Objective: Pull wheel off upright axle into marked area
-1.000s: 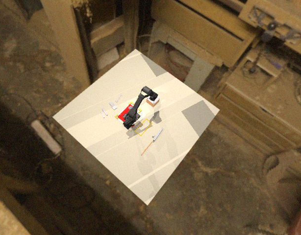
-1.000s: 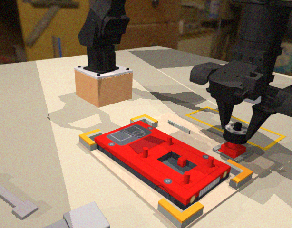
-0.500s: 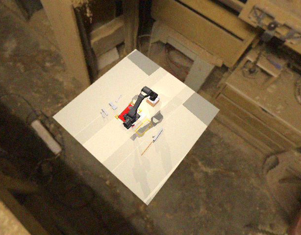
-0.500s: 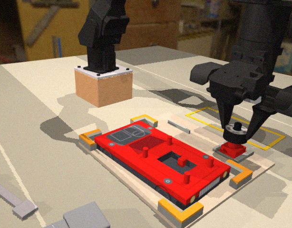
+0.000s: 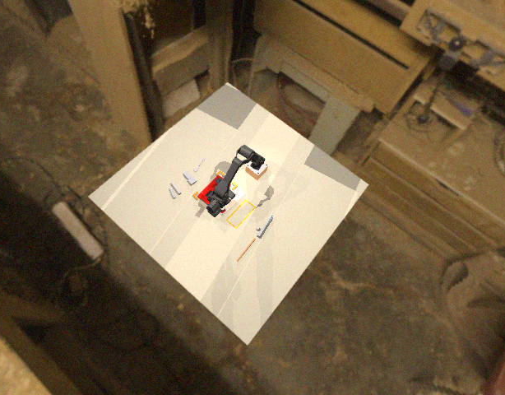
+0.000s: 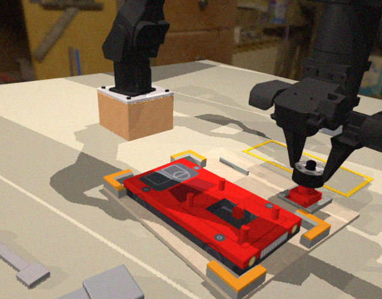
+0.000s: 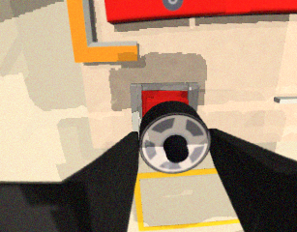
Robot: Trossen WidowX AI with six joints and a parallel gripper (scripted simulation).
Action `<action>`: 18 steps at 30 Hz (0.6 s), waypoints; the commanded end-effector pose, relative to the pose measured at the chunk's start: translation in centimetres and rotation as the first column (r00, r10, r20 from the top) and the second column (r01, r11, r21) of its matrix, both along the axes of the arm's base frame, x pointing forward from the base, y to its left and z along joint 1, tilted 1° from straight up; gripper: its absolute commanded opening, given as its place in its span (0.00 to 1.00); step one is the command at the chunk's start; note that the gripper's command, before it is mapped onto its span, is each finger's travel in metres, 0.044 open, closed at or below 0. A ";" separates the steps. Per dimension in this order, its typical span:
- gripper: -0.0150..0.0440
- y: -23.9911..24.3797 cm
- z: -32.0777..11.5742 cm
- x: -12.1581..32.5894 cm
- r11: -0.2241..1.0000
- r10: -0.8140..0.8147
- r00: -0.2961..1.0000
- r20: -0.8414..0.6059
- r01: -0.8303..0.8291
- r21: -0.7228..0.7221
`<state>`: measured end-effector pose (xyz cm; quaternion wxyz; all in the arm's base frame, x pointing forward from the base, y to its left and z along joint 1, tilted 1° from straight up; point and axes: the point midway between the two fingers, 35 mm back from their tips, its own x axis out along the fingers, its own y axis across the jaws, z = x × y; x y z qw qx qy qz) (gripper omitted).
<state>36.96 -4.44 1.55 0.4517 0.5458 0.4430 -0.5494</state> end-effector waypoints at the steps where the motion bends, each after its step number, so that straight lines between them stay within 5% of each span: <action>1: 0.25 0.1 2.1 -0.3 1.000 0.004 1.000 0.016 -0.004 0.001; 18: 0.25 0.1 3.1 -0.3 1.000 0.004 1.000 0.018 -0.004 0.001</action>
